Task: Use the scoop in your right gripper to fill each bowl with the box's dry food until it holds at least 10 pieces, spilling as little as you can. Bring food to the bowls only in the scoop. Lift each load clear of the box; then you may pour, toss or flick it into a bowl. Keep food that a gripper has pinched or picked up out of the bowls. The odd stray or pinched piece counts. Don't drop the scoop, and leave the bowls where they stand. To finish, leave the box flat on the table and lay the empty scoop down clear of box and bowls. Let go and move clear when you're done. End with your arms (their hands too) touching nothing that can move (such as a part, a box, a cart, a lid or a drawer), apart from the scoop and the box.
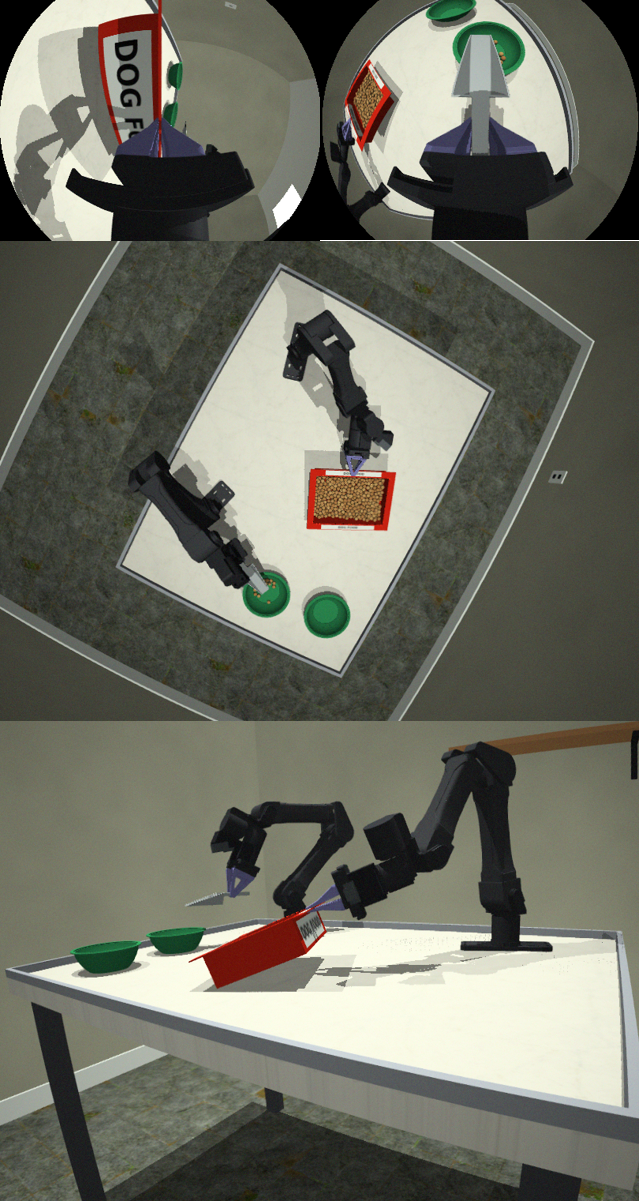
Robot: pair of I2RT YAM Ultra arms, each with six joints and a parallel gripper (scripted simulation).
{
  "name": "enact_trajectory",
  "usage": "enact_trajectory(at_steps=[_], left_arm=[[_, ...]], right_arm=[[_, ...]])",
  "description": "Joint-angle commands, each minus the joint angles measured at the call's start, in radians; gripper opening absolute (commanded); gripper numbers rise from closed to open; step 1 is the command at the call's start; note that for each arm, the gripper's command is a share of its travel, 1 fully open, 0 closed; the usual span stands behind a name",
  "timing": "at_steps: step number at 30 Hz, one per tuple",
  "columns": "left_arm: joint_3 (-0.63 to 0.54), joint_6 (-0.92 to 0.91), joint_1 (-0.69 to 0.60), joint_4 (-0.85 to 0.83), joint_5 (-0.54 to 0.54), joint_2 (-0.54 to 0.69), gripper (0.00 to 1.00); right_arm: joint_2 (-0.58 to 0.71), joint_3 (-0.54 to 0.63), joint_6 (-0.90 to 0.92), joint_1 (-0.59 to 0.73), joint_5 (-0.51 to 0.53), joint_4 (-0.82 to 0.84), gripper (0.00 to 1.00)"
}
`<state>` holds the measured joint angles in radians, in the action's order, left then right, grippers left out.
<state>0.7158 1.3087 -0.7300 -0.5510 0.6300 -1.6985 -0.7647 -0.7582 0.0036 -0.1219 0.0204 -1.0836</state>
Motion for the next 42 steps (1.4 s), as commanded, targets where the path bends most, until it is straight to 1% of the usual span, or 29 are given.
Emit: enact_trajectory(at_steps=[1, 3, 5, 8, 9, 12, 20, 22, 37, 39, 42], left_arm=[[0.049, -0.026, 0.006, -0.044, -0.015, 0.06, 0.0], [0.049, -0.026, 0.006, -0.044, -0.015, 0.06, 0.0], [0.049, -0.026, 0.006, -0.044, -0.015, 0.06, 0.0], [0.049, -0.026, 0.006, -0.044, -0.015, 0.06, 0.0], [0.049, -0.026, 0.006, -0.044, -0.015, 0.06, 0.0], [0.049, -0.026, 0.006, -0.044, -0.015, 0.06, 0.0], [0.049, -0.026, 0.006, -0.044, -0.015, 0.06, 0.0], [0.049, -0.026, 0.006, -0.044, -0.015, 0.06, 0.0], [0.049, -0.026, 0.006, -0.044, -0.015, 0.06, 0.0], [0.049, -0.026, 0.006, -0.044, -0.015, 0.06, 0.0], [0.049, -0.026, 0.006, -0.044, -0.015, 0.06, 0.0]], right_arm=[[-0.069, -0.102, -0.007, 0.066, 0.0, -0.013, 0.0], [-0.116, -0.143, -0.004, 0.111, 0.002, -0.037, 0.0], [-0.116, -0.143, -0.004, 0.111, 0.002, -0.037, 0.0], [-0.188, -0.207, -0.003, 0.178, 0.005, -0.054, 0.0], [-0.207, -0.229, -0.006, 0.2, -0.011, -0.054, 0.0], [-0.275, -0.288, -0.006, 0.264, 0.003, -0.081, 0.0], [-0.447, -0.44, -0.007, 0.423, -0.002, -0.129, 0.0], [-0.447, -0.44, -0.007, 0.423, -0.002, -0.129, 0.0], [-0.73, -0.696, -0.008, 0.688, -0.005, -0.207, 0.0], [-0.73, -0.696, -0.008, 0.688, -0.005, -0.207, 0.0], [-0.784, -0.744, -0.006, 0.737, -0.001, -0.217, 0.0]])
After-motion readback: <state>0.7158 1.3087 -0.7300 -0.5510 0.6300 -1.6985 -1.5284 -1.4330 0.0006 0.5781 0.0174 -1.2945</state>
